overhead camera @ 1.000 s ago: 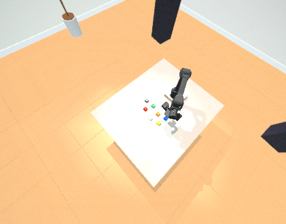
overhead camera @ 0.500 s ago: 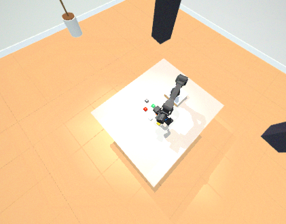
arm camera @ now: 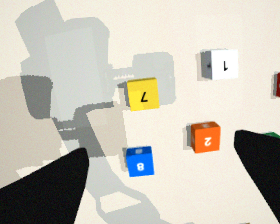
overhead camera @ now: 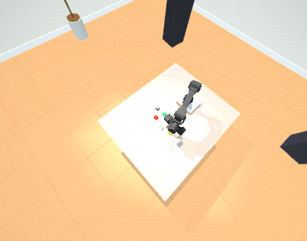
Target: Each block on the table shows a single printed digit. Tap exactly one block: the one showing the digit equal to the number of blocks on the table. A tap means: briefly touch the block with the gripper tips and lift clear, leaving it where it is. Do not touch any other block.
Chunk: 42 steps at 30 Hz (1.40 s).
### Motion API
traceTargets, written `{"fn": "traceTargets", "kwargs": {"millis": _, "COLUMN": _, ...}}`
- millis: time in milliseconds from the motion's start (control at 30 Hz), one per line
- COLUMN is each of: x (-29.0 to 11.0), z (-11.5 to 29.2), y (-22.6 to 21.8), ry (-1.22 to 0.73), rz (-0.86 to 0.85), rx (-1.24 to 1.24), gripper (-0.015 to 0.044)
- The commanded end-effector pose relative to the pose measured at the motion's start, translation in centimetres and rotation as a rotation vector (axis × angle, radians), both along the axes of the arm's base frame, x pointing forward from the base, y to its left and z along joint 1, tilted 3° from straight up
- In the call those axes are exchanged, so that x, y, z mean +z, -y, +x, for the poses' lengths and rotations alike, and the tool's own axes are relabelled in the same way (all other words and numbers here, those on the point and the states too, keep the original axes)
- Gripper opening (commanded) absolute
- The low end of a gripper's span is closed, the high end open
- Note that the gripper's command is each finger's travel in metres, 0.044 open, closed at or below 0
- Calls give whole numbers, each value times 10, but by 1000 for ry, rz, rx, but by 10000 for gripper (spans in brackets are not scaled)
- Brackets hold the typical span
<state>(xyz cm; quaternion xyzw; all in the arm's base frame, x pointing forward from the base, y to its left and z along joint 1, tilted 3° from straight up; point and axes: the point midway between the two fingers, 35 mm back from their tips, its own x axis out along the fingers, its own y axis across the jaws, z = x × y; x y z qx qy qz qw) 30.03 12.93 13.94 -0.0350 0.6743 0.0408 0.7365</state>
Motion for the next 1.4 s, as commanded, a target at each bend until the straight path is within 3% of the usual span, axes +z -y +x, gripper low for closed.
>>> {"fn": "traceTargets", "kwargs": {"millis": 0, "x": 0, "z": 0, "y": 0, "ry": -4, "rz": 3, "rx": 4, "gripper": 400}}
{"fn": "traceTargets", "kwargs": {"millis": 233, "x": -78, "z": 6, "y": -2, "ry": -4, "rz": 3, "rx": 4, "gripper": 216}}
{"fn": "traceTargets", "kwargs": {"millis": 500, "x": -81, "z": 6, "y": -2, "ry": -4, "rz": 3, "rx": 4, "gripper": 20}}
{"fn": "traceTargets", "kwargs": {"millis": 1367, "x": -108, "z": 8, "y": -2, "ry": -4, "rz": 3, "rx": 4, "gripper": 20}}
